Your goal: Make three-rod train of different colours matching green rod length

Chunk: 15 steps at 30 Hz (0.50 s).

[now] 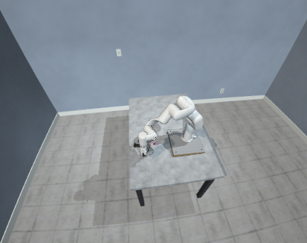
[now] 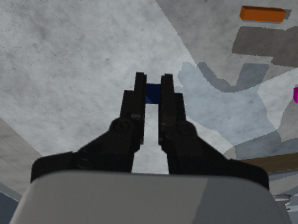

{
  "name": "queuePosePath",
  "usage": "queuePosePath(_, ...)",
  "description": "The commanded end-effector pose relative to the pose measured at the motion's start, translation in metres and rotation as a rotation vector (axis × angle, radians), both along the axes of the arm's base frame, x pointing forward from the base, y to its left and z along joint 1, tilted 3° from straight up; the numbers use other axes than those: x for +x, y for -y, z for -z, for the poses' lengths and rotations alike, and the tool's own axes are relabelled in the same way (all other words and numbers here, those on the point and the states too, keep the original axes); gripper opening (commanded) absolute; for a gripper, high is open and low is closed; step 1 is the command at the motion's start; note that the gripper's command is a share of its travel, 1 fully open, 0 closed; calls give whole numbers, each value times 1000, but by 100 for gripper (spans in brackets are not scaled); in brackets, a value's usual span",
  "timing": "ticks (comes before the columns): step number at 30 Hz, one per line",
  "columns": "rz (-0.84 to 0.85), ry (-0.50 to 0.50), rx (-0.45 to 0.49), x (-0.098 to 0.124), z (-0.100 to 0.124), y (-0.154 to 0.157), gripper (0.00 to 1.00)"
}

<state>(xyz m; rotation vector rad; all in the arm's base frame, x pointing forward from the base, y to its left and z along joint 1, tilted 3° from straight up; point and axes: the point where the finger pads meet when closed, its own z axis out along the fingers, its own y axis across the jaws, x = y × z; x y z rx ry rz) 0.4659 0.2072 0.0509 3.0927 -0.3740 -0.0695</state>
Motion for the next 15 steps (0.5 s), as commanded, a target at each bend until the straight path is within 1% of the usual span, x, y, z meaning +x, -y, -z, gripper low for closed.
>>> queuePosePath(1,0,0,0,0,-14,0,4)
queuePosePath(11,3,0,0,0,-15,2,4)
queuePosePath(12,21,1,-1,0,-16,12,4)
queuePosePath(13,59,2,-3,-3,-18,34,4)
queuePosePath(15,82,2,-4,-5,-19,47,4)
